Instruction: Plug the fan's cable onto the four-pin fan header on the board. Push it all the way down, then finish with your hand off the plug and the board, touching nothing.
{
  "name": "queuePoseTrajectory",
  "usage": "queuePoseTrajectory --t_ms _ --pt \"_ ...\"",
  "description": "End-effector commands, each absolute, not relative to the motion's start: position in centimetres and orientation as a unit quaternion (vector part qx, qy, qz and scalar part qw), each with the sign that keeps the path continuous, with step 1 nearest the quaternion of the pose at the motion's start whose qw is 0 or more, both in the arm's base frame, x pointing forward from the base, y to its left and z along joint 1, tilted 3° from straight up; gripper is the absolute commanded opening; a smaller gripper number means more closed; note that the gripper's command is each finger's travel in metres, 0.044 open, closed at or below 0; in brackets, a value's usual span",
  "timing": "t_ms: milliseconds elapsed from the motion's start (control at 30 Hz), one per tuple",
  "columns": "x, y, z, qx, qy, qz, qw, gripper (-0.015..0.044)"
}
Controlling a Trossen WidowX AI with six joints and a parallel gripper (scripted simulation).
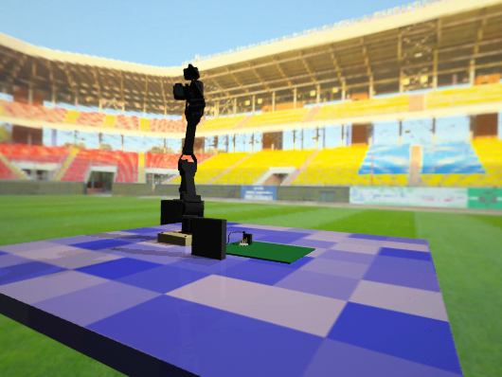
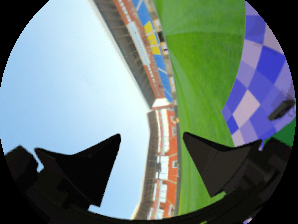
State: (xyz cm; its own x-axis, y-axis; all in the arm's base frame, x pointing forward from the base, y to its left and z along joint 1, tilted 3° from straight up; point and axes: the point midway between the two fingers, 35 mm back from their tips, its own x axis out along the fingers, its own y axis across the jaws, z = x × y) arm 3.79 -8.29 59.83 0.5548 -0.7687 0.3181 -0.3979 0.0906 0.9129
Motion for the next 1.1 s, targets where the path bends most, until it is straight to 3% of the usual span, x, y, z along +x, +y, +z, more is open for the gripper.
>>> queuePoseTrajectory --t_ms 0,133,600,867,1067 --pt "3.8 -8.3 59.8 0.656 -0.445 -0.157 0.589 0.0426" --pt "5.9 -9.2 58.7 0.652 -0.403 -0.185 0.615 0.044" --pt "21.8 -9.8 44.8 0.502 0.024 -0.298 0.811 0.044" --pt "26.9 -5.3 35.1 0.346 0.29 -0.242 0.859 0.044" --pt "27.8 -0.3 27.0 0.188 0.492 -0.136 0.839 0.044"
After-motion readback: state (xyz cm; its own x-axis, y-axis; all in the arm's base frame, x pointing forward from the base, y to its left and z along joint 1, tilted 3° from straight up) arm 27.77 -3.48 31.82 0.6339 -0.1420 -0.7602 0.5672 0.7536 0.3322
